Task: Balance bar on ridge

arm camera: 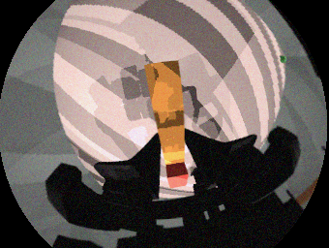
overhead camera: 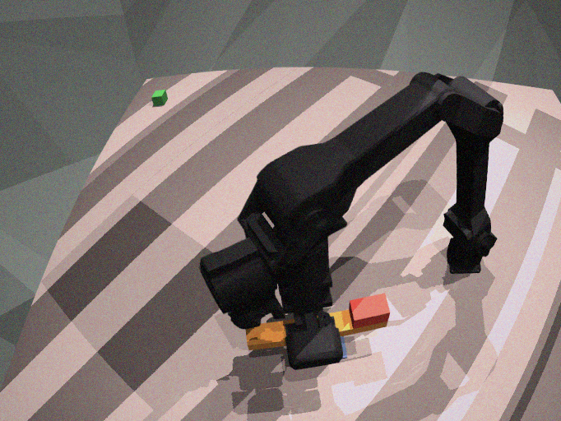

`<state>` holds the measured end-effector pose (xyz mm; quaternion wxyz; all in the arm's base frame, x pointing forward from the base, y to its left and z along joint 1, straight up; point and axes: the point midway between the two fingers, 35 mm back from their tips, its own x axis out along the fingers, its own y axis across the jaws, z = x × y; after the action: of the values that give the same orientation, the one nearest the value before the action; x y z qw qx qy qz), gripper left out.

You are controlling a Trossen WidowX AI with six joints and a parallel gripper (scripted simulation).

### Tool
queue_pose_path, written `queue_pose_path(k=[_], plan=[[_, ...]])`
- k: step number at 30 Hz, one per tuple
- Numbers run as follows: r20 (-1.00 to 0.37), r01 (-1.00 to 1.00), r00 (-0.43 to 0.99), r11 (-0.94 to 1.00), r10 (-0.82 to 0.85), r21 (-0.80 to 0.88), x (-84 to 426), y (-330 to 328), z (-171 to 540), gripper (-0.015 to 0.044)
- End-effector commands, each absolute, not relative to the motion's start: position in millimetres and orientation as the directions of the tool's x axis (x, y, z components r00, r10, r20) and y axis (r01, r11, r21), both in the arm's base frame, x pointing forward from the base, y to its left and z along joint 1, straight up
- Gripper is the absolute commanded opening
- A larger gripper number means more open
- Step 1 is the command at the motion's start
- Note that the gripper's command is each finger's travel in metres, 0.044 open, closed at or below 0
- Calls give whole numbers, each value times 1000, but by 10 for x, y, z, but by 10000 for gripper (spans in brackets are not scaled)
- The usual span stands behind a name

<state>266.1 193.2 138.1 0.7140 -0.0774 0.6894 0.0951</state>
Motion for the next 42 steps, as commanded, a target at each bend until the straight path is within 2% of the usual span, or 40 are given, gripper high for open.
queue_pose_path(k=[1, 20, 42], plan=[[-999, -231, 29, 973, 21, 14, 2668, 1932, 1297, 0], [-999, -219, 29, 976, 20, 14, 2681, 1883, 1010, 0], [-999, -219, 29, 976, 20, 14, 2682, 1879, 1010, 0]])
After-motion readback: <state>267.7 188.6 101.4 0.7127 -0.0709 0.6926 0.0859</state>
